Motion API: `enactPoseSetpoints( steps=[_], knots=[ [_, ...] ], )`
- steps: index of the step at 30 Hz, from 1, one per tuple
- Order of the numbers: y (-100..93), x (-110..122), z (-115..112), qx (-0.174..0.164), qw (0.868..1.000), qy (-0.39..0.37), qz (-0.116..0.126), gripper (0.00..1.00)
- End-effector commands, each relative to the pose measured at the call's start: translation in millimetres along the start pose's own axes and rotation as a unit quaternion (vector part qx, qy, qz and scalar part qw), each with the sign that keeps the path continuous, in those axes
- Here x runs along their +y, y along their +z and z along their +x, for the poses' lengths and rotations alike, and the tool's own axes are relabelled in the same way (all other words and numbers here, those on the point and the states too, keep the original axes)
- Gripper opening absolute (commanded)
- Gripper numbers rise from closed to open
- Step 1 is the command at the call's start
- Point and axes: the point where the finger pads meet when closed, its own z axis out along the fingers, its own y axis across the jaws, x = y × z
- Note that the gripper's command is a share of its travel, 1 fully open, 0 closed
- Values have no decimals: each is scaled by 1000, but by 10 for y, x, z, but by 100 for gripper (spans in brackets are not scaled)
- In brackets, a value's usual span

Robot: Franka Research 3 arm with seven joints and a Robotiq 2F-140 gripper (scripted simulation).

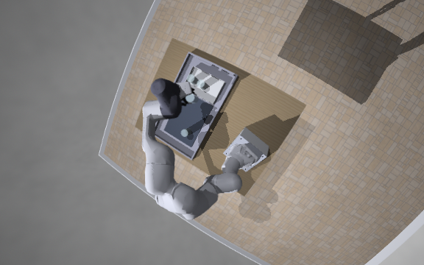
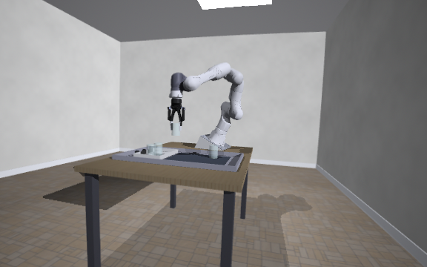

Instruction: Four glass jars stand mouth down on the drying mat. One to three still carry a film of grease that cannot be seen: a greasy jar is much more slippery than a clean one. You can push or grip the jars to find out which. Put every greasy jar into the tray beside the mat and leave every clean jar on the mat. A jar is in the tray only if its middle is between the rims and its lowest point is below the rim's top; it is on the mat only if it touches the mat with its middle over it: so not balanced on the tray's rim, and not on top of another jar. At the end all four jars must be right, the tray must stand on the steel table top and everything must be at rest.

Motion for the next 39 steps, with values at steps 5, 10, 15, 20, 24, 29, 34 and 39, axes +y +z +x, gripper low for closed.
enactPoseSetpoints(
  steps=[5,10,15,20,24,29,34,39],
  knots=[
    [-21,-201,73,-1,1000,-17,2,0],
    [-22,-354,135,-1,1000,-17,2,0],
    [-23,-508,197,-1,1000,-17,2,0],
    [-23,-631,246,-1,1000,-17,2,0],
    [-23,-723,283,-1,1000,-17,2,0],
    [-24,-876,345,-1,1000,-17,2,0],
    [-25,-1030,407,-1,1000,-17,2,0],
    [-25,-1122,445,-1,1000,-17,2,0]
  ],
)
